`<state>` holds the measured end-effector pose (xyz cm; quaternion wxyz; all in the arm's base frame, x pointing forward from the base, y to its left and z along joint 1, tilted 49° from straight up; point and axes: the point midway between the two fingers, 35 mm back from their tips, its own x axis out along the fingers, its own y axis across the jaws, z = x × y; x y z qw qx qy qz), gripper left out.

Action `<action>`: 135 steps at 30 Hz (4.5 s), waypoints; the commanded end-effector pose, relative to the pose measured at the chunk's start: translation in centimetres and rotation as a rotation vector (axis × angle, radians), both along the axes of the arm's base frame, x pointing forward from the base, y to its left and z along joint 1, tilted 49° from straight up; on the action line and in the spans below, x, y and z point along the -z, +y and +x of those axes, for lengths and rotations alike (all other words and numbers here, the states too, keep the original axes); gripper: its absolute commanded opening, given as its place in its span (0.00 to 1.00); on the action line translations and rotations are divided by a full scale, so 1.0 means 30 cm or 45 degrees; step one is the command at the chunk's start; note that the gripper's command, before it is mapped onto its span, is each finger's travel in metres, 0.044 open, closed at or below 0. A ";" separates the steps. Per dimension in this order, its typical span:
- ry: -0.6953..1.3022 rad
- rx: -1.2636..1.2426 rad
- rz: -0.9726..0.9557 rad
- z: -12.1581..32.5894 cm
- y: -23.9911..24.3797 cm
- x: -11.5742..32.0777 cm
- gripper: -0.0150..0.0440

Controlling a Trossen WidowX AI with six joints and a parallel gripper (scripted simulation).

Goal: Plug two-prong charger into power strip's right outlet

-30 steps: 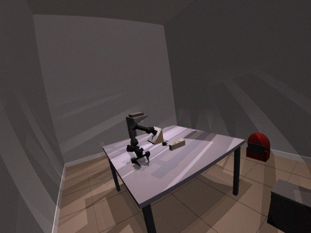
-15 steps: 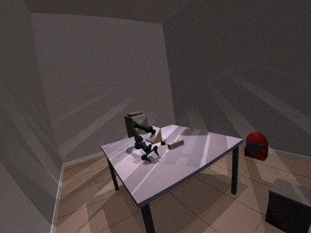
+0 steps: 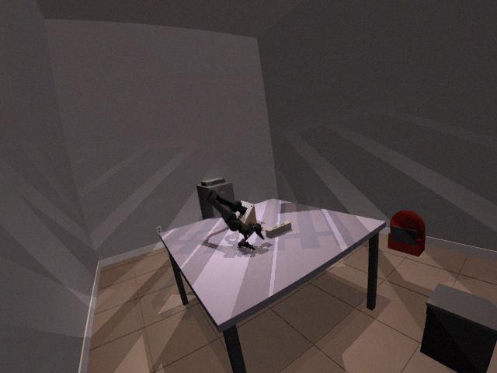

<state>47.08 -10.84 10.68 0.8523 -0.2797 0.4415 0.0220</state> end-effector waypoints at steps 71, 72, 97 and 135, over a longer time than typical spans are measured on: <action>1.090 -0.294 -1.060 -0.879 0.390 0.376 1.00; 1.090 -0.294 -1.060 -0.879 0.387 0.378 1.00; 1.089 -0.296 -1.059 -0.864 0.297 0.463 1.00; 1.081 -0.287 -1.055 -0.856 0.245 0.507 0.34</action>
